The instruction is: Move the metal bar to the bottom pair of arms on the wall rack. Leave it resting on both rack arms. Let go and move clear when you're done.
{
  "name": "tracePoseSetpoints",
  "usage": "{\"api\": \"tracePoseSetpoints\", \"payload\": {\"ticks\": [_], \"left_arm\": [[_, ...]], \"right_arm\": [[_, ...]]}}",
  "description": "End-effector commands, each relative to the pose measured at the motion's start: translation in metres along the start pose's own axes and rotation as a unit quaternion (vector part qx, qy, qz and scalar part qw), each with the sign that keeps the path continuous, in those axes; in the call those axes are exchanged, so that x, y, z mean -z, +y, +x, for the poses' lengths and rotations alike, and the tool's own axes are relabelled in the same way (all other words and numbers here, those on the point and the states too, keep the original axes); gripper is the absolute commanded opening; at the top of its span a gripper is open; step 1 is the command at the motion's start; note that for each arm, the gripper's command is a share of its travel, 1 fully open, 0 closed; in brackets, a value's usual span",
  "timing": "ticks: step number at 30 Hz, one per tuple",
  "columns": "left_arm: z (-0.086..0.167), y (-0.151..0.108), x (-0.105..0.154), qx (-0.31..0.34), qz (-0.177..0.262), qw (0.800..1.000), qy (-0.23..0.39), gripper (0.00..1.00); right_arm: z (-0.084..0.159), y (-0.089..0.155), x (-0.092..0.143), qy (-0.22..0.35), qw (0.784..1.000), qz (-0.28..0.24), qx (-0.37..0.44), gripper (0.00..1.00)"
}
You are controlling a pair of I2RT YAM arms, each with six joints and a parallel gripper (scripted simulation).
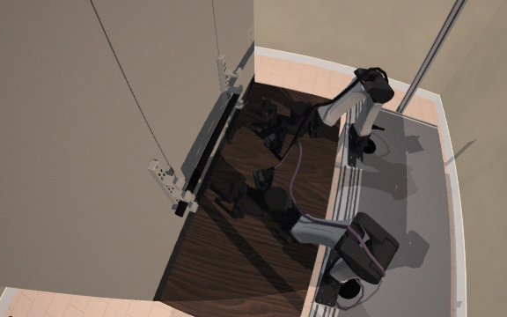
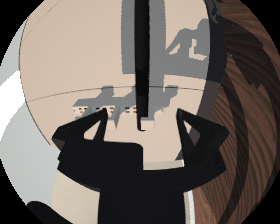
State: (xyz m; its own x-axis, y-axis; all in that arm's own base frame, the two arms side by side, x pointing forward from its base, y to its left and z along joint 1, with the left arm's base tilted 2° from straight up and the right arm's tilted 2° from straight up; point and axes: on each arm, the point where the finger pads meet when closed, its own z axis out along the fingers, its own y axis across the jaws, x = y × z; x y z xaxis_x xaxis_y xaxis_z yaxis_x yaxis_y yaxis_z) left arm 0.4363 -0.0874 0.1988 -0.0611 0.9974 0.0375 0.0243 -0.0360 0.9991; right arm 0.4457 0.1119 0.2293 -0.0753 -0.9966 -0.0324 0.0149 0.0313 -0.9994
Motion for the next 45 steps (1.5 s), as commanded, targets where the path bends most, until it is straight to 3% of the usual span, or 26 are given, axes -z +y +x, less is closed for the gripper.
{"api": "tracePoseSetpoints", "payload": {"ticks": [1,45], "left_arm": [[-0.0013,0.003,0.0088,-0.001,-0.007,1.0,0.0,1.0],[-0.0009,0.0024,0.0135,0.001,-0.006,1.0,0.0,1.0]], "right_arm": [[0.0034,-0.0032,0.01,0.007,1.0,0.005,0.001,1.0],[0.0037,-0.003,0.0147,0.007,1.0,0.005,0.001,1.0]]}}
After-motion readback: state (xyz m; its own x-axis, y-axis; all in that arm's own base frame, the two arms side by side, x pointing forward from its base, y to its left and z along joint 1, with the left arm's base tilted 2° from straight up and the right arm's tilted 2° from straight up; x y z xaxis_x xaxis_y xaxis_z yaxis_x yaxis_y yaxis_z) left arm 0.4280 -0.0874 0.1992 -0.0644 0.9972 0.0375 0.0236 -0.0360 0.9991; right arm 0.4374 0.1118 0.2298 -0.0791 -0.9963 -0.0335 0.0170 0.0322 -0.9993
